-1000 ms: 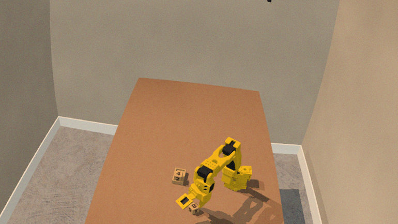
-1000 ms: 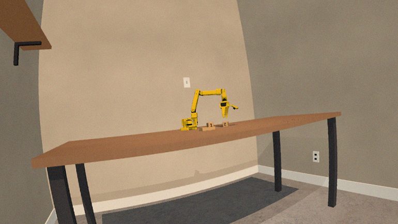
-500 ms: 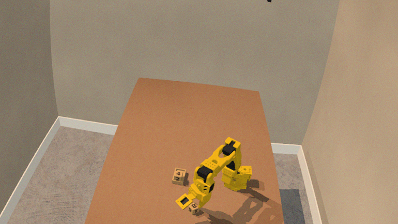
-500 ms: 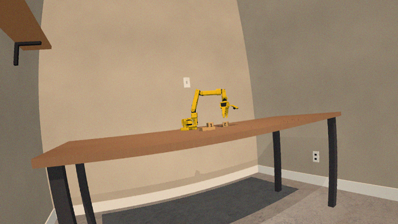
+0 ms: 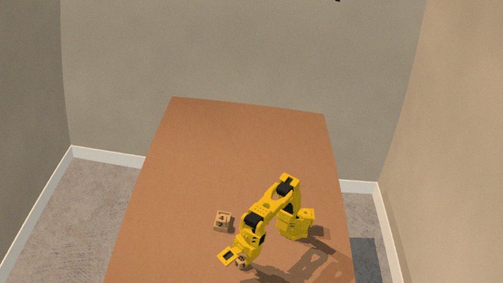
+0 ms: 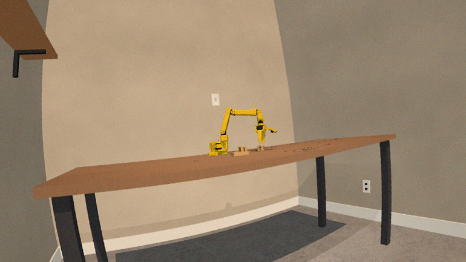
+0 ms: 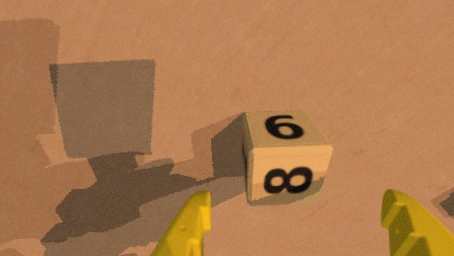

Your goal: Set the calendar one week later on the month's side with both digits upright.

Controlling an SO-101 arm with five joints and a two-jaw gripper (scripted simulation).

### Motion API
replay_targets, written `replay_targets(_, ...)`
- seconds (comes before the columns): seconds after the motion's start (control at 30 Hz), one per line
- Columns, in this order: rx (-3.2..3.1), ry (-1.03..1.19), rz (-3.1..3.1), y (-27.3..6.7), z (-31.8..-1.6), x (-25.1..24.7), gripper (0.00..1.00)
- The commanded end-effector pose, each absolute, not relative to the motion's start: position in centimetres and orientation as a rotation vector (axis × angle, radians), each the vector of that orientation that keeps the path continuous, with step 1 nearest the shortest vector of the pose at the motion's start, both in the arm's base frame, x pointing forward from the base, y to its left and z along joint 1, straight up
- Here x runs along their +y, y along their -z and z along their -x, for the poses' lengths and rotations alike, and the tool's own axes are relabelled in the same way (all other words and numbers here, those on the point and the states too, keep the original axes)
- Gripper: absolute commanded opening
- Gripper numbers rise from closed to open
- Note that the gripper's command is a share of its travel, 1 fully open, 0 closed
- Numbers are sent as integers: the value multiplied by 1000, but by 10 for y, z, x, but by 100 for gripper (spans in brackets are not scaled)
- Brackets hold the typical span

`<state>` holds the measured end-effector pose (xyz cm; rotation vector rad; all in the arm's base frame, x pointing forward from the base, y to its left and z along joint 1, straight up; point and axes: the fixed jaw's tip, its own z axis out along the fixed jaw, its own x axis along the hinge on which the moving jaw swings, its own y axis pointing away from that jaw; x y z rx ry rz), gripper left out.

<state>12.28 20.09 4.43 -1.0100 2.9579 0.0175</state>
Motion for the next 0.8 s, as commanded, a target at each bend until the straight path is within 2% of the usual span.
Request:
replay_targets(0.0,2932,-53,1000,-44,-123,206,35)
replay_targets(0.77,2932,-53,1000,-24,-123,205,35)
